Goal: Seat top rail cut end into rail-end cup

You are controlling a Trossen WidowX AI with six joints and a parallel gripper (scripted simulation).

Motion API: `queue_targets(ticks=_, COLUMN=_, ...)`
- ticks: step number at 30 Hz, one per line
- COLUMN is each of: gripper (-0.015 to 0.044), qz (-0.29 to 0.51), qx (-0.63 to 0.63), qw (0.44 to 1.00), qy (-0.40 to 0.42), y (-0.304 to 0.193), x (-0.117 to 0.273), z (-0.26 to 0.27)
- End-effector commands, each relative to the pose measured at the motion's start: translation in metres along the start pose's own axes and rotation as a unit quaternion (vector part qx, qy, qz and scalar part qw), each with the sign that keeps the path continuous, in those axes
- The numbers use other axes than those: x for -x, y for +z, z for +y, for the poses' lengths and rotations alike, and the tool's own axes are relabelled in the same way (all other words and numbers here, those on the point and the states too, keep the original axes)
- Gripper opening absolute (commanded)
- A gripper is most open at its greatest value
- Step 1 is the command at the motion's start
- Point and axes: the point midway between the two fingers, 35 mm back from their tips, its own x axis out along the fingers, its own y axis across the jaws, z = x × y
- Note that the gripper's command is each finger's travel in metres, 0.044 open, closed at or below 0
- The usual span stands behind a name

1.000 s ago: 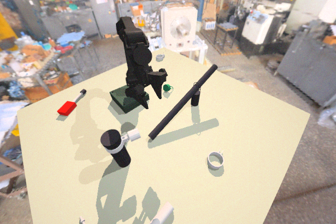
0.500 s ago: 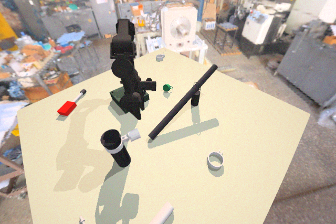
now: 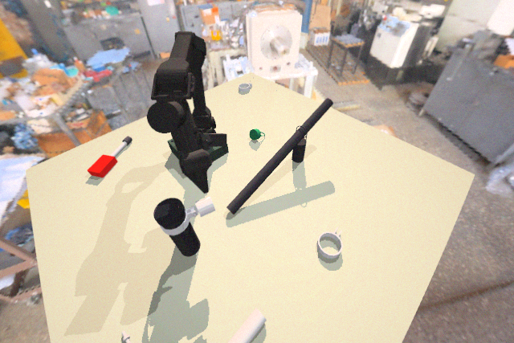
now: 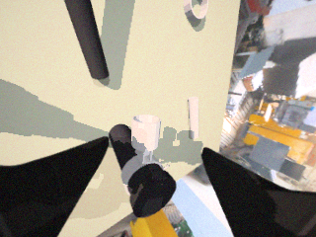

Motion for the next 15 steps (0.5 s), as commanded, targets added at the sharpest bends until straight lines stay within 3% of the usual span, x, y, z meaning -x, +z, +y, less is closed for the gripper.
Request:
queue_targets(ticks=1, gripper=0.044, qz=-0.001, qx=0.009, qw=1.0, qy=-0.001, y=-0.002, x=-0.005, z=0.002)
queue_targets(ticks=15, gripper=0.044, qz=-0.001, qx=0.009, qw=1.0, qy=-0.001, y=-0.002, x=-0.027, z=0.011)
